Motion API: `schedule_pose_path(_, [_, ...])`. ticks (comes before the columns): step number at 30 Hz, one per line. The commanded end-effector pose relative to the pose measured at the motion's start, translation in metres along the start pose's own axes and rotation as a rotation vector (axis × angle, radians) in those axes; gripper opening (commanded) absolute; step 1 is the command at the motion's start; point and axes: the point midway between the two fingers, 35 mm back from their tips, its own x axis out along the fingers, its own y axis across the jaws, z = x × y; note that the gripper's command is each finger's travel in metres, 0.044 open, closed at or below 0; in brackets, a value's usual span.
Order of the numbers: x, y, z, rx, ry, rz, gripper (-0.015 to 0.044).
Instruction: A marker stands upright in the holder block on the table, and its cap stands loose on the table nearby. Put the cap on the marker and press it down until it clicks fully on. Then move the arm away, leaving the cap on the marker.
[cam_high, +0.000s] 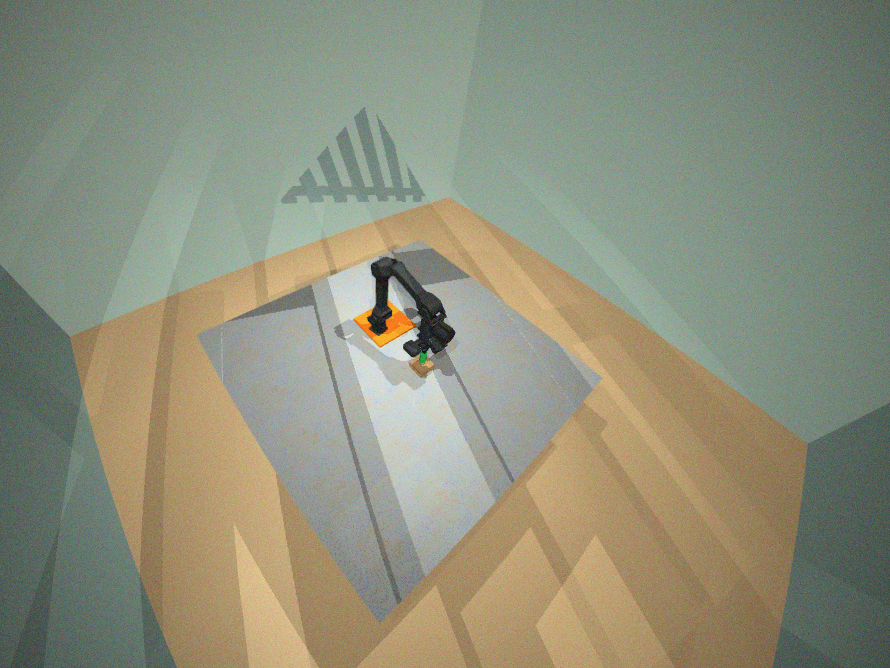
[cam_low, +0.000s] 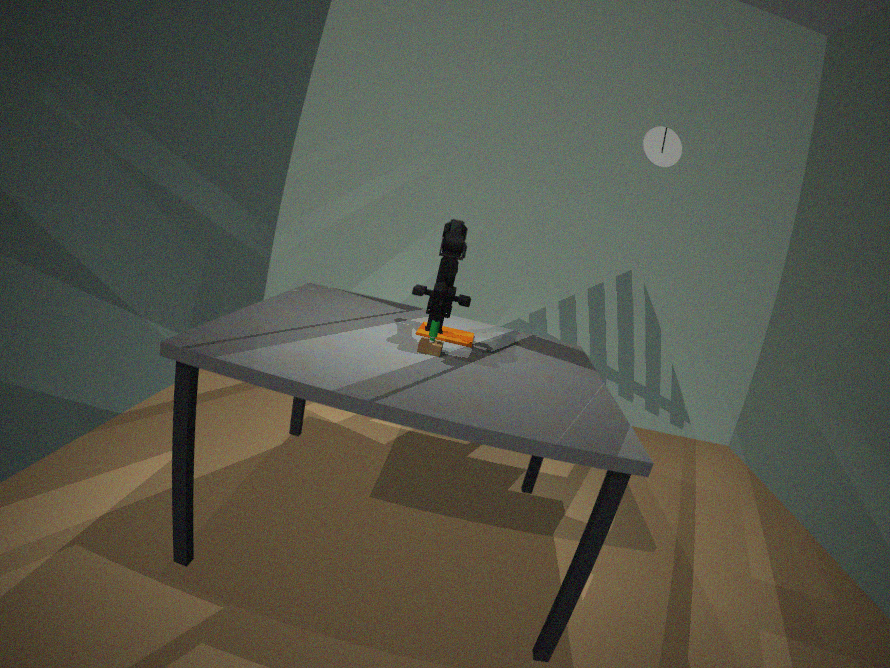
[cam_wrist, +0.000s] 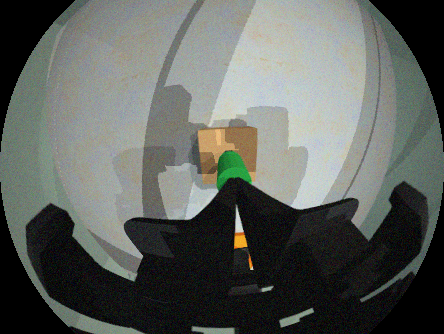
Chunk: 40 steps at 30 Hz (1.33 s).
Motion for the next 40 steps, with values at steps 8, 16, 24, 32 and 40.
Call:
schedule_pose_path(8, [0.003,0.000,0.001,0.000,-0.003,0.000,0.0000])
schedule_pose_path(16, [-0.059,0.000,0.005,0.000,-0.004,0.000,0.0000])
schedule_pose_path(24, [-0.086,0.000,0.002,0.000,-0.004,0.000,0.0000])
schedule_pose_path(32, [-0.086,0.000,0.002,0.000,-0.004,0.000,0.0210])
schedule_pose_path(40, [-0.086,0.000,0.002,0.000,-0.004,0.000,0.0420])
